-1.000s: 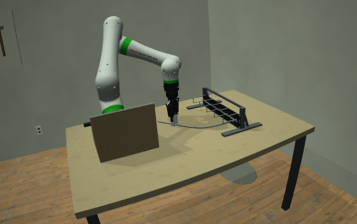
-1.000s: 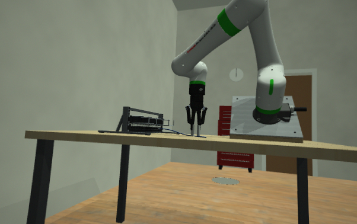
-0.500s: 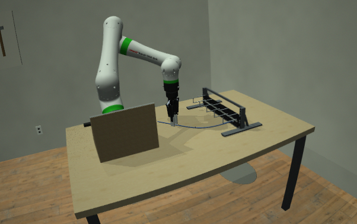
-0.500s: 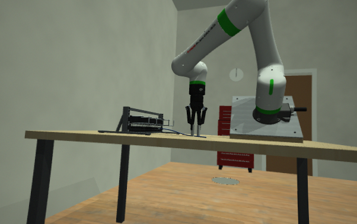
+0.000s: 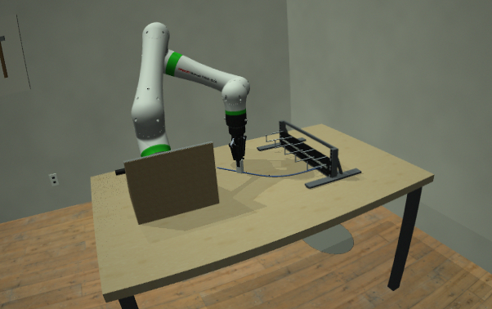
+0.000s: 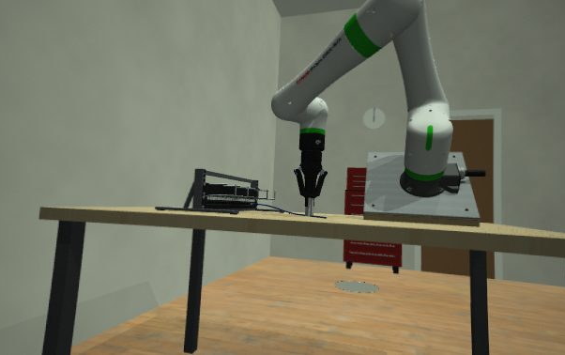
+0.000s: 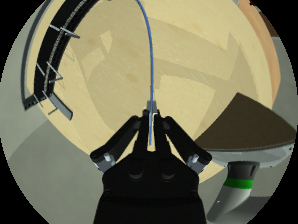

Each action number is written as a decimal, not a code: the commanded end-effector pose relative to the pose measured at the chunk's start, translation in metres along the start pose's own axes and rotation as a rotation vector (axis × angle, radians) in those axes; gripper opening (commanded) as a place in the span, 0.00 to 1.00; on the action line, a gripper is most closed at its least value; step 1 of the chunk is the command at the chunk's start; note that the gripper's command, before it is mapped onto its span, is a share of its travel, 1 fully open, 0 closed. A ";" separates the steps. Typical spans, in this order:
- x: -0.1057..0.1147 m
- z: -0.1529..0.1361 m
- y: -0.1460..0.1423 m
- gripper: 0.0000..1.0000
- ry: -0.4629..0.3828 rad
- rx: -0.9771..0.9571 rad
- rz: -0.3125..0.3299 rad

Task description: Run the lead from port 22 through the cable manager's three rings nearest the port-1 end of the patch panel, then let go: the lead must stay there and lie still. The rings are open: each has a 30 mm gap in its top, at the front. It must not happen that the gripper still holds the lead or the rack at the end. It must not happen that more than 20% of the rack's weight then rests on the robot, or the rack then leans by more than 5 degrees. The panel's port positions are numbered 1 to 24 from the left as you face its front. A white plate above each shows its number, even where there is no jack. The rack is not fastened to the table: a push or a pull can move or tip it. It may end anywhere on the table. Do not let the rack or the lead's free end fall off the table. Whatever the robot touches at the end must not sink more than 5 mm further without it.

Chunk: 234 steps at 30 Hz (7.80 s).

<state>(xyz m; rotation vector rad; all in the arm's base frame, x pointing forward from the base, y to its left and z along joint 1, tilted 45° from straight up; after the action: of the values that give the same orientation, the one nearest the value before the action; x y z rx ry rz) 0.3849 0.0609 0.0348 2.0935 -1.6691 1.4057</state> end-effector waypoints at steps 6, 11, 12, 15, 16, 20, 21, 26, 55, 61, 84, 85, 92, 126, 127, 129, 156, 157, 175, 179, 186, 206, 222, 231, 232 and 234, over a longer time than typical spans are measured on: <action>0.000 0.000 0.000 0.00 0.000 0.000 0.000; 0.000 0.000 0.000 0.00 0.000 0.000 0.000; 0.000 0.000 0.000 0.00 0.000 0.000 0.000; 0.000 0.000 0.000 0.00 0.000 0.000 0.000; 0.000 0.000 0.000 0.00 0.000 0.000 0.000; 0.000 0.000 0.000 0.00 0.000 0.000 0.000; 0.000 0.000 0.000 0.00 0.000 0.000 0.000; 0.000 0.000 0.000 0.00 0.000 0.000 0.000; 0.000 0.000 0.000 0.00 0.000 0.000 0.000; 0.000 0.000 0.000 0.00 0.000 0.000 0.000; 0.013 0.000 0.000 0.00 0.000 0.000 0.000; 0.014 0.000 0.000 0.00 0.000 0.000 0.000; 0.021 0.000 0.000 0.00 0.000 0.000 0.000; 0.040 0.000 0.000 0.00 0.000 -0.001 0.000; 0.040 0.000 0.000 0.00 0.000 -0.001 0.000; 0.043 0.002 -0.006 0.00 0.000 -0.016 0.000; 0.138 0.052 -0.192 0.00 0.000 -0.515 0.001; 0.141 0.054 -0.199 0.00 0.000 -0.533 0.000; 0.167 0.067 -0.251 0.00 0.000 -0.672 0.000; 0.167 0.067 -0.251 0.00 0.000 -0.672 0.000; 0.167 0.067 -0.251 0.00 0.000 -0.672 0.000; 0.167 0.067 -0.251 0.00 0.000 -0.673 0.000; 0.167 0.066 -0.253 0.00 0.000 -0.675 0.000; 0.167 0.066 -0.253 0.00 0.000 -0.675 0.000; 0.167 0.066 -0.253 0.00 0.000 -0.675 0.000; 0.167 0.066 -0.253 0.00 0.000 -0.675 0.000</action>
<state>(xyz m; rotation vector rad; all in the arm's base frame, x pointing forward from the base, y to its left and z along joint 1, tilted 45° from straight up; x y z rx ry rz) 0.6215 -0.0027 0.2187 1.6865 -1.7901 0.6791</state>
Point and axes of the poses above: the point where the finger pads meet when closed, its own x axis back along the fingers, its own y axis across the jaws, z = x × y, the point moved 7 cm from there along x, back along the fingers, and after that the axes turned 1 degree about x, right-handed, at the moved point
